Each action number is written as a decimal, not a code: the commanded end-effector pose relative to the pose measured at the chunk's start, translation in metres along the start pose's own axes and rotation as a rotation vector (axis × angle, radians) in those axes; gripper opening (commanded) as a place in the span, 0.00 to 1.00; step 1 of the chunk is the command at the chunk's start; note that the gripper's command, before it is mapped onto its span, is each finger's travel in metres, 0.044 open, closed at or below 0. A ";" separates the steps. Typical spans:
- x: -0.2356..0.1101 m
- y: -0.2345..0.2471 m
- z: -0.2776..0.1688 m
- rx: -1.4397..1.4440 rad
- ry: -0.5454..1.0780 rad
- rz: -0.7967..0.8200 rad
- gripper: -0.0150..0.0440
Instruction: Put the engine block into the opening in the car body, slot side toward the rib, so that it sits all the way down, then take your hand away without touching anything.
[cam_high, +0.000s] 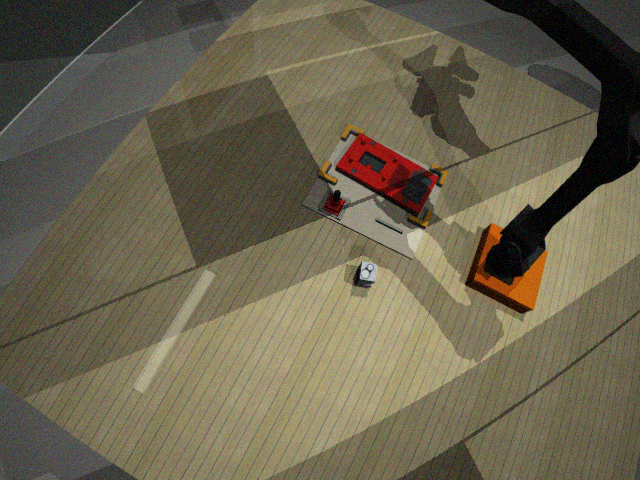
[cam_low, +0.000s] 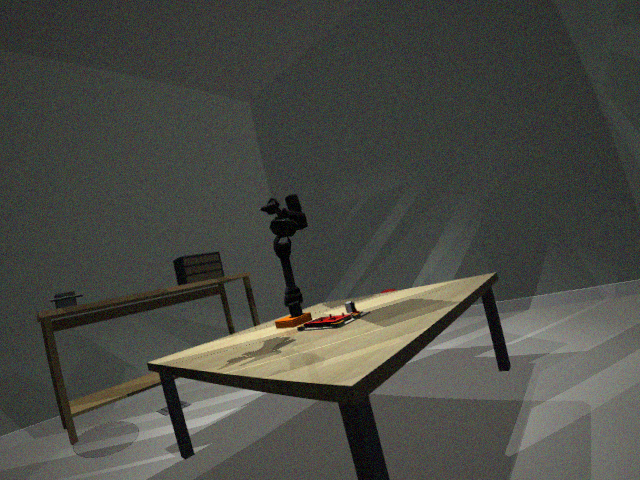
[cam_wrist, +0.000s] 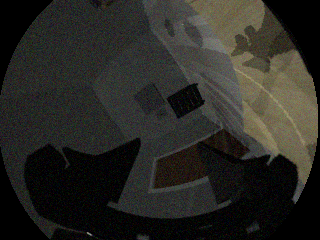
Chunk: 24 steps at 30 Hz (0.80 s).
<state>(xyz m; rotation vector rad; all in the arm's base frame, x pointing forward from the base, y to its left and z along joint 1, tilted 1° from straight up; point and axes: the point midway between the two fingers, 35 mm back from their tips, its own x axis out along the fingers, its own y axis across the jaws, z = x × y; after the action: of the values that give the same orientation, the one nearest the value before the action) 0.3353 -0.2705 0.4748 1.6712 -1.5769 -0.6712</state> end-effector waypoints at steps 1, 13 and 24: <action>0.000 0.000 0.000 0.000 0.000 0.000 0.98; -0.032 -0.048 -0.020 -0.297 0.142 -0.155 1.00; -0.075 -0.094 -0.032 -0.585 0.315 -0.293 1.00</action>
<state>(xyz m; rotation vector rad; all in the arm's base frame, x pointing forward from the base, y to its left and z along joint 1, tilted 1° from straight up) 0.4023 -0.2060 0.4197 1.5019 -0.9097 -0.8611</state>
